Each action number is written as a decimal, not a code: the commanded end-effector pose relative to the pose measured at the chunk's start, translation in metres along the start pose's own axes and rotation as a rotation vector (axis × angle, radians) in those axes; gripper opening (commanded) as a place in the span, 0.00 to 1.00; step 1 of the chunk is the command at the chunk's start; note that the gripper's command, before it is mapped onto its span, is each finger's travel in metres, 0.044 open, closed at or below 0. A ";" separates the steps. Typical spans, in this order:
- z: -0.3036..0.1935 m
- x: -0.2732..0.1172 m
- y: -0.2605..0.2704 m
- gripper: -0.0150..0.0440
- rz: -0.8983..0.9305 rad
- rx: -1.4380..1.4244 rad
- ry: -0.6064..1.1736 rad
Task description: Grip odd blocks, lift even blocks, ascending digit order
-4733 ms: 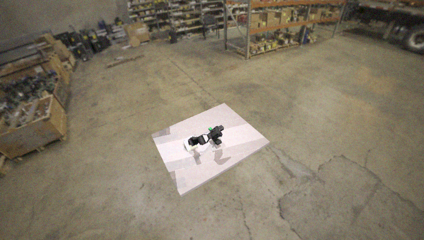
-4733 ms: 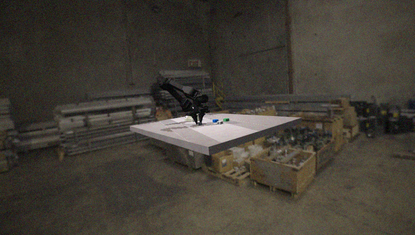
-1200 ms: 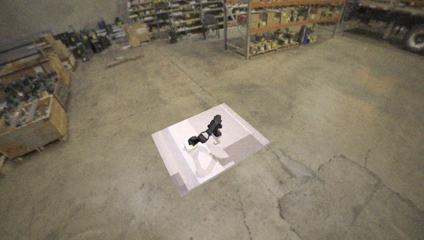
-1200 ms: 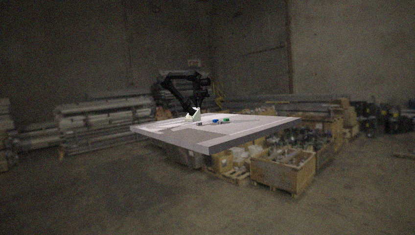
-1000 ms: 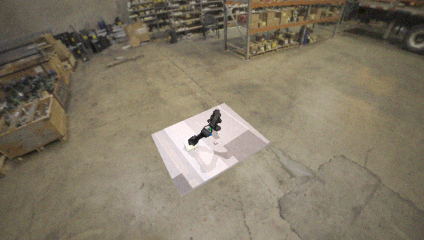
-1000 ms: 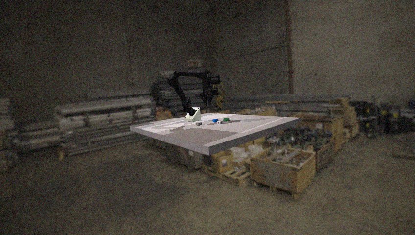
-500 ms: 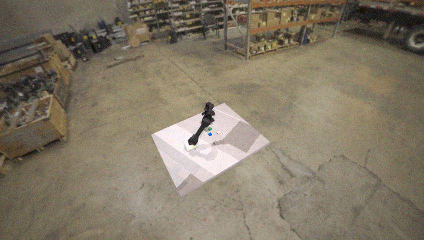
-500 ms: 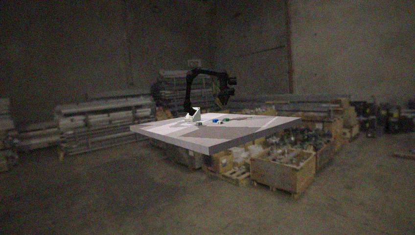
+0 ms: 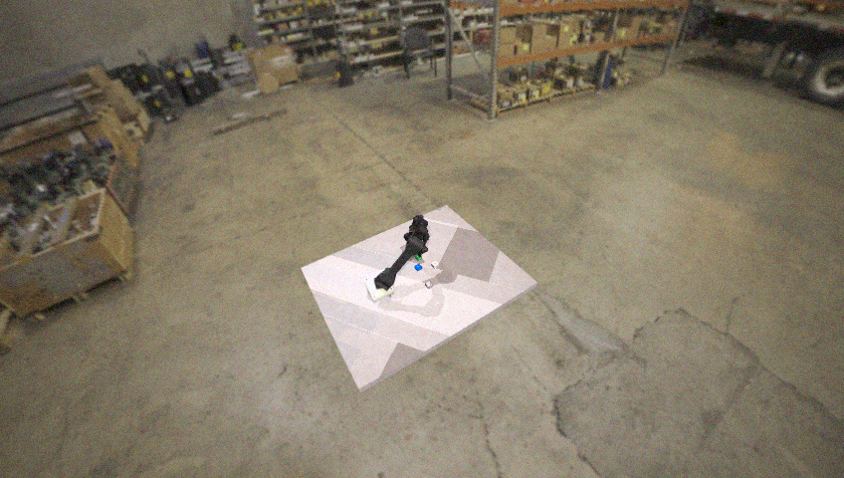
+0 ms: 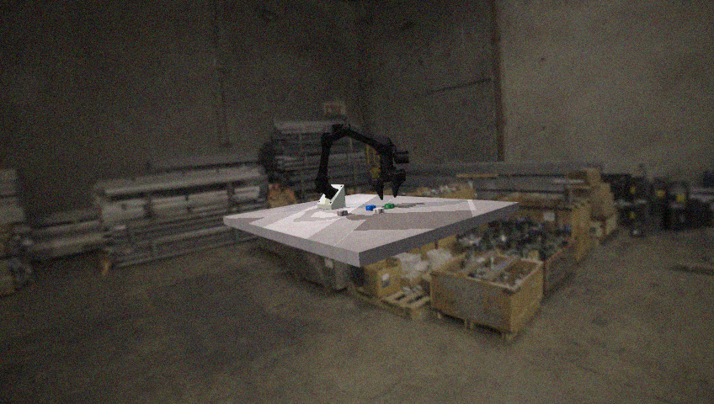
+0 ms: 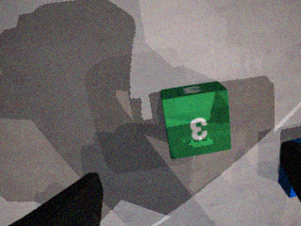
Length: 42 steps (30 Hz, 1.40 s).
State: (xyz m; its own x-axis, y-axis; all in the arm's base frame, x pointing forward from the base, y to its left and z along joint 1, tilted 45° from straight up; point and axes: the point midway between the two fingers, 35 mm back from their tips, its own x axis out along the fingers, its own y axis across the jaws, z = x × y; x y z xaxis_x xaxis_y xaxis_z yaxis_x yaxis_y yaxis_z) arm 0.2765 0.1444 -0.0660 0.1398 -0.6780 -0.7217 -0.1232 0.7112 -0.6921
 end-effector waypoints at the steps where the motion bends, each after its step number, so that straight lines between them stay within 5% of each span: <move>1: 0.000 0.003 0.001 0.93 0.000 -0.006 -0.014; 23: 0.001 0.035 0.001 0.93 -0.001 -0.006 -0.015; 34: 0.001 0.035 0.001 0.46 -0.001 -0.006 -0.015; 42: 0.001 0.035 0.001 0.46 -0.001 -0.006 -0.015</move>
State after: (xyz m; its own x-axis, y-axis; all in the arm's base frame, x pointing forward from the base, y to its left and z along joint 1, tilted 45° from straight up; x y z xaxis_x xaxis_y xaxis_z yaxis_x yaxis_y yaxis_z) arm 0.2824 0.1219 -0.0914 0.1528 -0.6733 -0.7234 -0.1246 0.7130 -0.6900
